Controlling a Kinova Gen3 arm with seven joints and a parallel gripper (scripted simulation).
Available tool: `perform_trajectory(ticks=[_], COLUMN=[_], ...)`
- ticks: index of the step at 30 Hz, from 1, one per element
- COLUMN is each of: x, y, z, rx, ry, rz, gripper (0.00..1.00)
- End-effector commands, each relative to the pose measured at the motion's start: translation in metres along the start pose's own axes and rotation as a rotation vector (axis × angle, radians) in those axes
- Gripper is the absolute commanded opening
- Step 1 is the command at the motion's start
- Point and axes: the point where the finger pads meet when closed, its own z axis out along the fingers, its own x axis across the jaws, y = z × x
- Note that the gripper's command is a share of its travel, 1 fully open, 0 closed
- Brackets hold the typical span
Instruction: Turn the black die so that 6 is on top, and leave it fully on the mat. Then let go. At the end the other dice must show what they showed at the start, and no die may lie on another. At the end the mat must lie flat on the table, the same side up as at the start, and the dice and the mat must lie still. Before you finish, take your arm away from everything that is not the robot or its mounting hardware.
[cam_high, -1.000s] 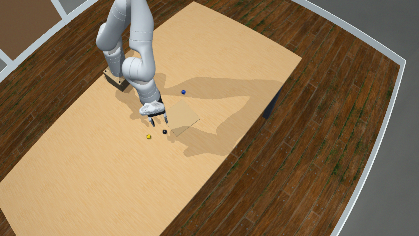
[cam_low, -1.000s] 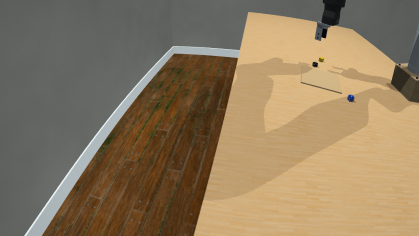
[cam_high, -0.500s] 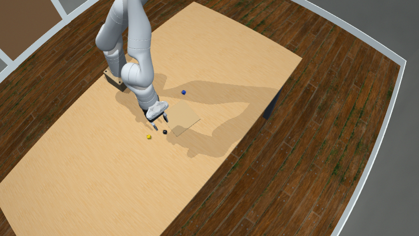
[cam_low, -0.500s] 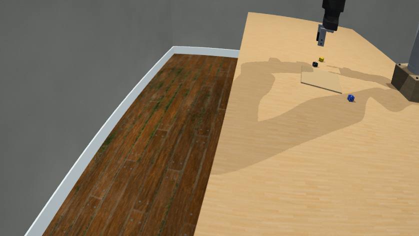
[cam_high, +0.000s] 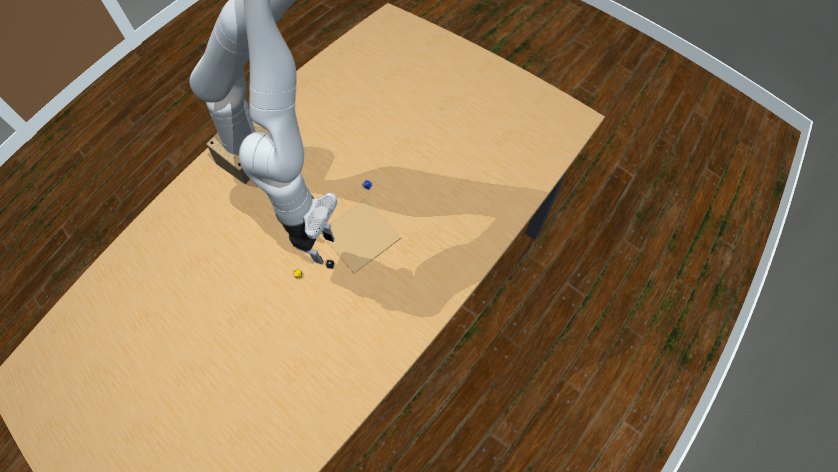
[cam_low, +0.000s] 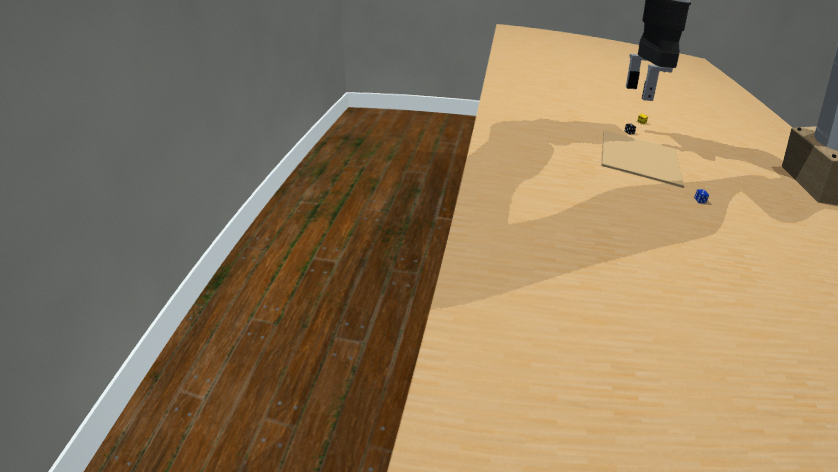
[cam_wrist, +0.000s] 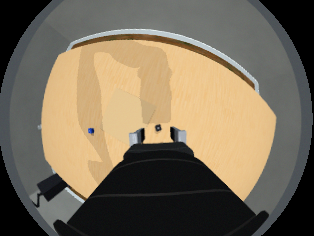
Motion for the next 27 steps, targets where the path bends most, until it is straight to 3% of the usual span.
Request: perform_trajectory(ticks=[1,13,27], x=[0.0051,0.0032,0.0029], y=[0.0026,0.0024,0.0024], z=[-0.0007,0.0032,0.0038], rx=[0.002,0.013,0.015], ry=[0.002,0.007,0.008], rz=[0.007,-0.203,-0.244], gripper=[1.00,1.00,1.00])
